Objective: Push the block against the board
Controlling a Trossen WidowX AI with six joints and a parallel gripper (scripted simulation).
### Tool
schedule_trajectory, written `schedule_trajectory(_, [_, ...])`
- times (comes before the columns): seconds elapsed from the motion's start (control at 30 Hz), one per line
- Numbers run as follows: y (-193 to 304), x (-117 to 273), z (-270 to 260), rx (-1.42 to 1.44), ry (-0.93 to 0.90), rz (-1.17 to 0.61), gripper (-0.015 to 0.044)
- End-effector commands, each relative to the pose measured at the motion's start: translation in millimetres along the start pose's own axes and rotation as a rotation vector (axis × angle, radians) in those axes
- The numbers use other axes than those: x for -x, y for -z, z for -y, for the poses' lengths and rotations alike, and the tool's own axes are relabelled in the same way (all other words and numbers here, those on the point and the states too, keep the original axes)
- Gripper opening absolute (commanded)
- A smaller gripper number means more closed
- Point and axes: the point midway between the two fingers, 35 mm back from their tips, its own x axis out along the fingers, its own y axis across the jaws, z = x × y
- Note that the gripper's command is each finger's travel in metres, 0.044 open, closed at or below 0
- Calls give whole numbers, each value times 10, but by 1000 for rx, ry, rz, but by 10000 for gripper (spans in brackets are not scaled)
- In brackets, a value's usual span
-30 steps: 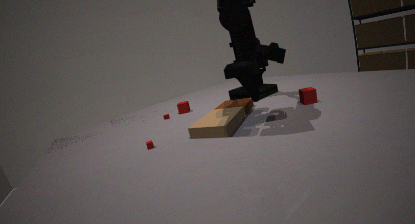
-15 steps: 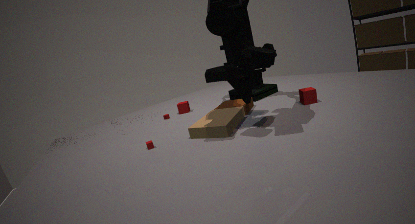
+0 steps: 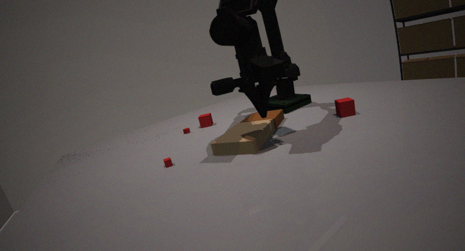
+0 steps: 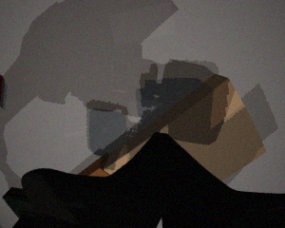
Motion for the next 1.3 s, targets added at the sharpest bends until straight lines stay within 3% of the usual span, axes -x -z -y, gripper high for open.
schedule_trajectory(0.0, [35,11,84,-153,-1,3,0])
schedule_trajectory(1.27, [552,40,693,-1464,5,5,0])
